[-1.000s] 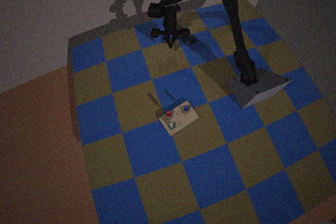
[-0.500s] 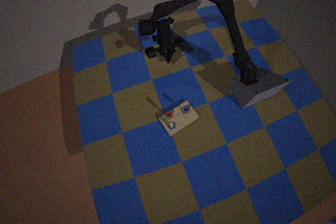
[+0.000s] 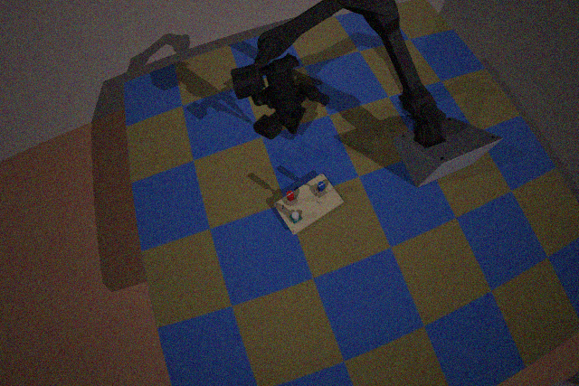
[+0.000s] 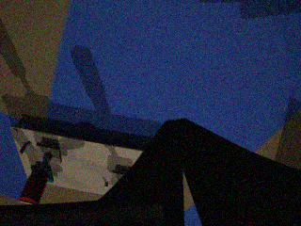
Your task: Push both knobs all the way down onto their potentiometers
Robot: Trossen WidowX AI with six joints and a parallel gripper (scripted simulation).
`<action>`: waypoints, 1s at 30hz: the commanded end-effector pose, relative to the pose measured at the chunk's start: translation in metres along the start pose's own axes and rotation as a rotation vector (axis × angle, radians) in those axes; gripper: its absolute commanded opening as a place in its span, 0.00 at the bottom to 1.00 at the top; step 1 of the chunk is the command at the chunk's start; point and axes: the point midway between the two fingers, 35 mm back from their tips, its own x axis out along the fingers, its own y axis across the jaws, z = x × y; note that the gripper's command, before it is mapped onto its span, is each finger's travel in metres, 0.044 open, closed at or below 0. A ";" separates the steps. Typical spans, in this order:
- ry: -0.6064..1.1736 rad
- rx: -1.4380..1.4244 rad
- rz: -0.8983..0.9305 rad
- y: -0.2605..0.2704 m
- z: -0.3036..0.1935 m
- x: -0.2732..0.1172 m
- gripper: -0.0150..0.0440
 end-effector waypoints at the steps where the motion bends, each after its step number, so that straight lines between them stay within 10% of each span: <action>1: -0.015 -0.146 -0.040 0.015 -0.022 0.006 0.25; 30: -0.185 -0.964 -0.247 0.072 -0.153 0.021 0.25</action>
